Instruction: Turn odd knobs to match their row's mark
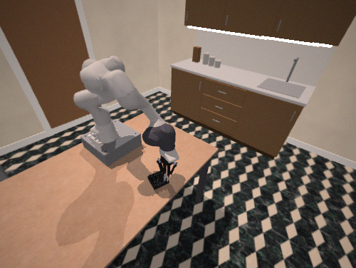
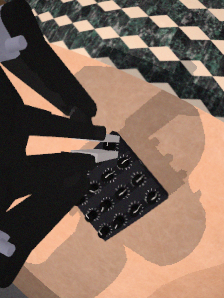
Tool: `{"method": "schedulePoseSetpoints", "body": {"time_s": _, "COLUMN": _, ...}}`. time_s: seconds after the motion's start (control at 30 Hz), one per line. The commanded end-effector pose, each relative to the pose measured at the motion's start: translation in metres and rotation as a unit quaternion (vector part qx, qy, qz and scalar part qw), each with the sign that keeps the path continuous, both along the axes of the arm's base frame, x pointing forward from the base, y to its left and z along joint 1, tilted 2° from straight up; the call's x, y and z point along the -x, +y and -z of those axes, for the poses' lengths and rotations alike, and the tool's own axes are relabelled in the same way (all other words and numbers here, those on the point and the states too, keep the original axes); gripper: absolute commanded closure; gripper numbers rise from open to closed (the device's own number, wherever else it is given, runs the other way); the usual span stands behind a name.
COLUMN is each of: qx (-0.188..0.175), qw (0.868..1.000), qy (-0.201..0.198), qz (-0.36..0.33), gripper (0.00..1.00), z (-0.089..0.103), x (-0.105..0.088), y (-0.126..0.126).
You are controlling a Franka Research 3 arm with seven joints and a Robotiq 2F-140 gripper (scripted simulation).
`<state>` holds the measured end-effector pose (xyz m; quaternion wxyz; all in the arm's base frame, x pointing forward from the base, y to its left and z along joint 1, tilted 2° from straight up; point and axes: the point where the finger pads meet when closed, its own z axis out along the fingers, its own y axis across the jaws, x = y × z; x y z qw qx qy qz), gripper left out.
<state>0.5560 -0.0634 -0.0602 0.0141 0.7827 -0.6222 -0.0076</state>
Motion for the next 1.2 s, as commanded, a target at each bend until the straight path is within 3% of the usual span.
{"method": "schedulePoseSetpoints", "body": {"time_s": 0.0, "qx": 0.004, "qw": 0.998, "qy": -0.004, "qz": 0.069, "gripper": 0.95, "z": -0.0003, "x": -0.0003, "y": 0.0008}}
{"method": "schedulePoseSetpoints", "body": {"time_s": 0.6, "qx": 0.008, "qw": 0.978, "qy": -0.006, "qz": 0.209, "gripper": 0.95, "z": -0.0003, "x": -0.0003, "y": 0.0008}}
{"method": "schedulePoseSetpoints", "body": {"time_s": 1.03, "qx": 0.011, "qw": 0.950, "qy": -0.007, "qz": 0.313, "gripper": 0.95, "z": -0.0003, "x": -0.0003, "y": 0.0008}}
{"method": "schedulePoseSetpoints", "body": {"time_s": 1.17, "qx": 0.011, "qw": 0.946, "qy": -0.007, "qz": 0.323, "gripper": 0.95, "z": -0.0003, "x": -0.0003, "y": 0.0008}}
